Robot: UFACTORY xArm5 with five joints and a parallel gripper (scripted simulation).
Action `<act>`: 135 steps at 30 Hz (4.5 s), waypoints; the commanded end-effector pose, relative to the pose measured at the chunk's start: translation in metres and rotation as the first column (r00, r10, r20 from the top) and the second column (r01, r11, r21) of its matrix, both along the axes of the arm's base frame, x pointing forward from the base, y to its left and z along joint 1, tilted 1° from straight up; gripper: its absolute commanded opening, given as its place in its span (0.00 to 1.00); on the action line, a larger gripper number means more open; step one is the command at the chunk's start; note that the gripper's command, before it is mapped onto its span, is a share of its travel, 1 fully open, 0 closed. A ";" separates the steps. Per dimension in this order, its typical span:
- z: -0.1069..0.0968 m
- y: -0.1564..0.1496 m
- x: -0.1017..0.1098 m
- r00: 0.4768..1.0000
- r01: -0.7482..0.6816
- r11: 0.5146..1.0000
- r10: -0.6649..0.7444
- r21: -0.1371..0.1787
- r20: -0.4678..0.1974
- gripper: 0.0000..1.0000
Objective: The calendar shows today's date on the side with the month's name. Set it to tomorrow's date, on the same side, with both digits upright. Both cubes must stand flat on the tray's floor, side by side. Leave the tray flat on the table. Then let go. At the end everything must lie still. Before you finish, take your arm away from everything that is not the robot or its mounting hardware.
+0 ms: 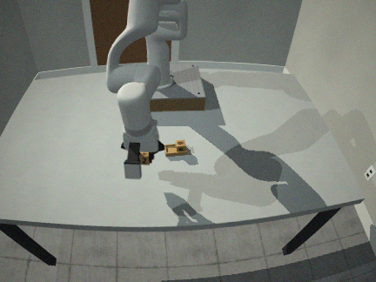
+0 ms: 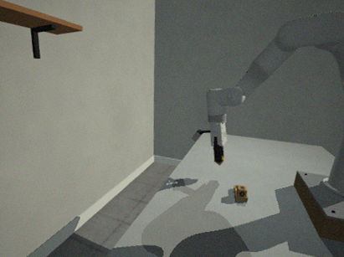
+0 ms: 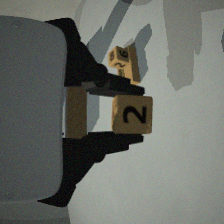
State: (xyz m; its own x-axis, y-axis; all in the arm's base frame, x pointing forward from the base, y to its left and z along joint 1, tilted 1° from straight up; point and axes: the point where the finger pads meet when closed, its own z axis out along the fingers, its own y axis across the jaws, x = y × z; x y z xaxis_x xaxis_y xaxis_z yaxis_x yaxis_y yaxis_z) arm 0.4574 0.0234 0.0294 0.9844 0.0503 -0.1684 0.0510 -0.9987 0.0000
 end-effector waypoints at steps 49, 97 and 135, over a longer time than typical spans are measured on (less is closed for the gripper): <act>-0.001 -0.005 -0.008 0.821 0.001 1.000 -0.018 0.029 0.571 0.29; -0.006 -0.005 -0.014 0.481 -0.016 0.999 -0.031 0.045 0.876 0.29; -0.016 -0.008 -0.017 0.435 -0.012 0.999 -0.036 0.046 0.900 0.29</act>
